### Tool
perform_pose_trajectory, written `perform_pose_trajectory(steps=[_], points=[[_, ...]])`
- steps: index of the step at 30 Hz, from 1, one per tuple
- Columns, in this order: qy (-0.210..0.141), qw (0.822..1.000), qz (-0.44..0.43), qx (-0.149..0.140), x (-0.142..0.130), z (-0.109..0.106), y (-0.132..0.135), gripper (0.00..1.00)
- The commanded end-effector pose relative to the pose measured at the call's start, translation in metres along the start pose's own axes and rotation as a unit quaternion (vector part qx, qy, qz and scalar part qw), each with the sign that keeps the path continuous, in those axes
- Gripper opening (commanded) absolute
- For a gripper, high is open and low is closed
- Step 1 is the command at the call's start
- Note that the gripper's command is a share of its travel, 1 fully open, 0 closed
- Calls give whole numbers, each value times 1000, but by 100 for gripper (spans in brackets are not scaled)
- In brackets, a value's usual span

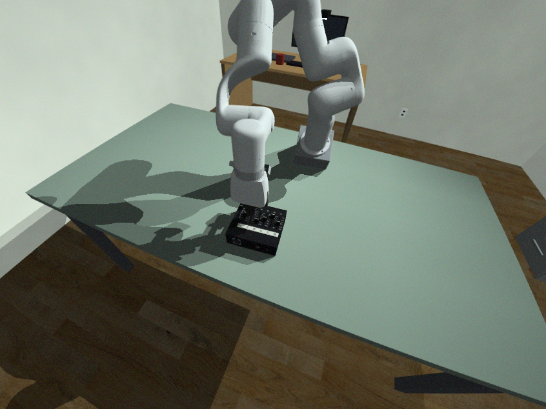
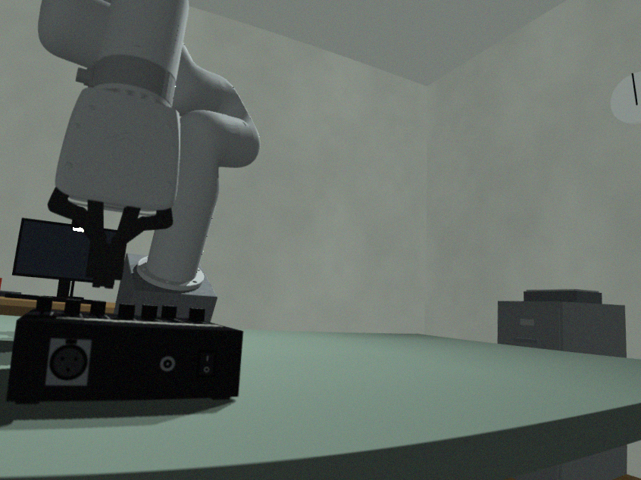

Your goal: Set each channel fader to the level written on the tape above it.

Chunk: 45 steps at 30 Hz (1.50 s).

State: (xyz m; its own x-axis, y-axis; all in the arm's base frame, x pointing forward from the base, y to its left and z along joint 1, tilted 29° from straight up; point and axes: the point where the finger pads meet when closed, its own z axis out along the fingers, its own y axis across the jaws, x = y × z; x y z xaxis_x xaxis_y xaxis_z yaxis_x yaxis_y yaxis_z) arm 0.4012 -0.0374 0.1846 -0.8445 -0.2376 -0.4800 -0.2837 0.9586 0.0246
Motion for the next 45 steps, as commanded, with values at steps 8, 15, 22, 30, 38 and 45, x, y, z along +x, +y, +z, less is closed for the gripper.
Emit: perform_pose_trajectory(steps=[8, 15, 22, 30, 38, 45], points=[[-1, 1000, 0, 0, -1, -19, 0, 0], [-1, 1000, 0, 0, -1, -20, 0, 0], [-1, 1000, 0, 0, -1, -20, 0, 0], [-1, 1000, -20, 0, 0, -20, -1, 0], [0, 996, -91, 0, 2, -20, -1, 0], [0, 967, -255, -1, 6, -21, -4, 0]])
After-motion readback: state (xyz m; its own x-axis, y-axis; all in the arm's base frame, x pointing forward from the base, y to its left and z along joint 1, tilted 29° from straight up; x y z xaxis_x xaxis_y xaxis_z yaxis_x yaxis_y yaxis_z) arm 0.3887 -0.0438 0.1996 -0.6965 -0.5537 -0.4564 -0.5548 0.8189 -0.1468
